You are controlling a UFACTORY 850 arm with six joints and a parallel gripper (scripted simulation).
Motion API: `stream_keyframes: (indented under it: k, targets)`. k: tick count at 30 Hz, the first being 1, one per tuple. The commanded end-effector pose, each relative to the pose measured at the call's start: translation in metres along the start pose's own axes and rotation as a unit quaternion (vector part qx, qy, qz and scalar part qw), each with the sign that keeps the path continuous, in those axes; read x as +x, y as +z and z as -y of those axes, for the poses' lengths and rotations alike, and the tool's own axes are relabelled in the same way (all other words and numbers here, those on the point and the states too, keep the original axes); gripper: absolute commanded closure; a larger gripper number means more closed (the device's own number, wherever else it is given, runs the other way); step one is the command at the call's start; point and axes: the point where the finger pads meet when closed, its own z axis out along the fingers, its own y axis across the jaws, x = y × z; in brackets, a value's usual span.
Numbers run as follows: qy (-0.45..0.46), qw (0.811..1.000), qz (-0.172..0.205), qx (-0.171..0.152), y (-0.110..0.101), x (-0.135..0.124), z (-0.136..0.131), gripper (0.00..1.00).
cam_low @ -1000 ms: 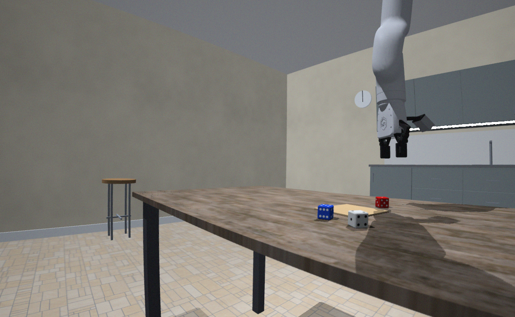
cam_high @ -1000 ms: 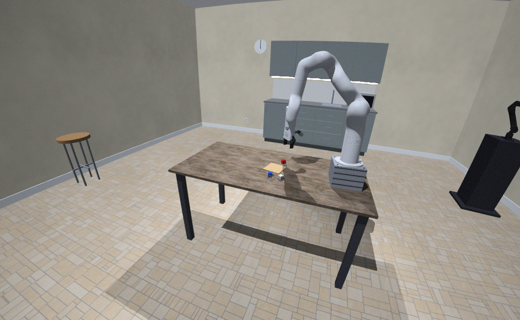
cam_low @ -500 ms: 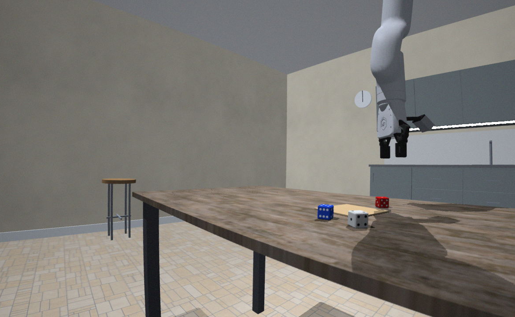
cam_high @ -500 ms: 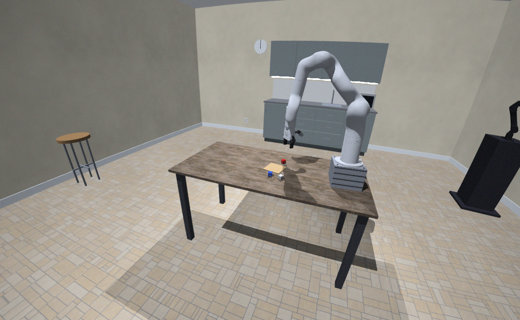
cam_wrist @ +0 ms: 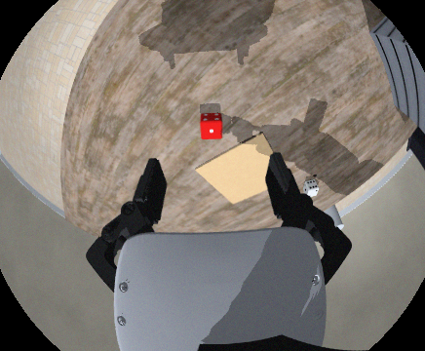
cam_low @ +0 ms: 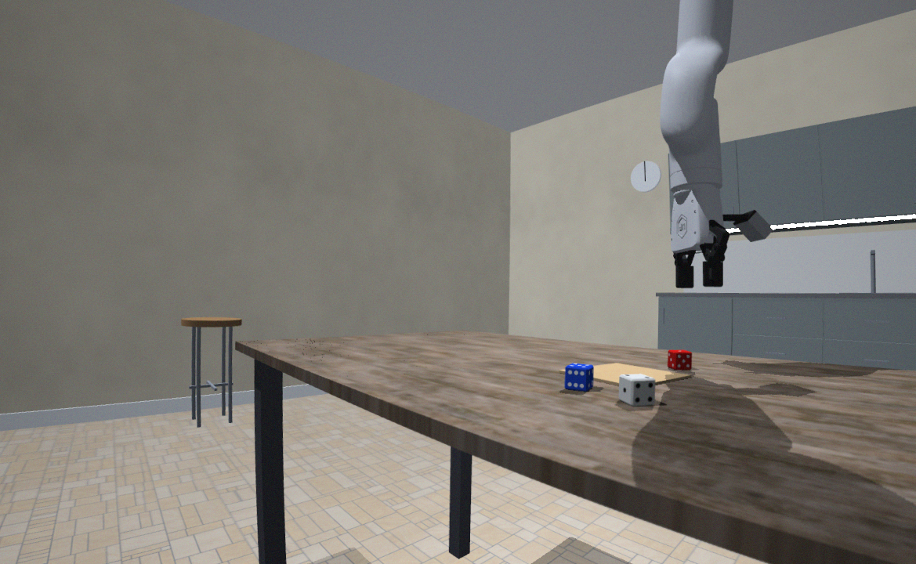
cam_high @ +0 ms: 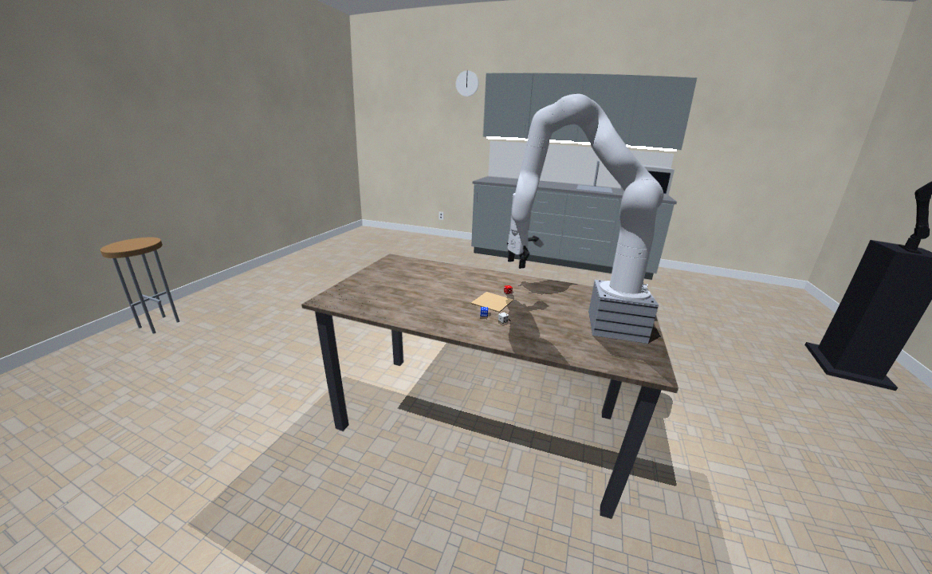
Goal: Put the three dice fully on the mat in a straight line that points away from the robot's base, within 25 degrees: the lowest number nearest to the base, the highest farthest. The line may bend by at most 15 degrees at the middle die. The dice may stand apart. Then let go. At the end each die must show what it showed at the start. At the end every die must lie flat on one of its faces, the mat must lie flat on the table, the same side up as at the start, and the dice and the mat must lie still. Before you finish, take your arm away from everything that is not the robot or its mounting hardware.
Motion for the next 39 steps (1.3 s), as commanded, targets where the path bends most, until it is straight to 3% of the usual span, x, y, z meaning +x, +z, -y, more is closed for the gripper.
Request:
stream_keyframes:
  k: [1,9,21,39]
  targets:
    - [0.0,1.0,0.0,0.001,0.016,-0.001,0.001,0.0]
    - [0.0,1.0,0.0,0.001,0.049,-0.002,0.002,0.0]
    - [0.0,1.0,0.0,0.001,0.076,-0.002,0.003,0.0]
    - [0.0,1.0,0.0,0.001,0.087,-0.003,0.003,0.0]
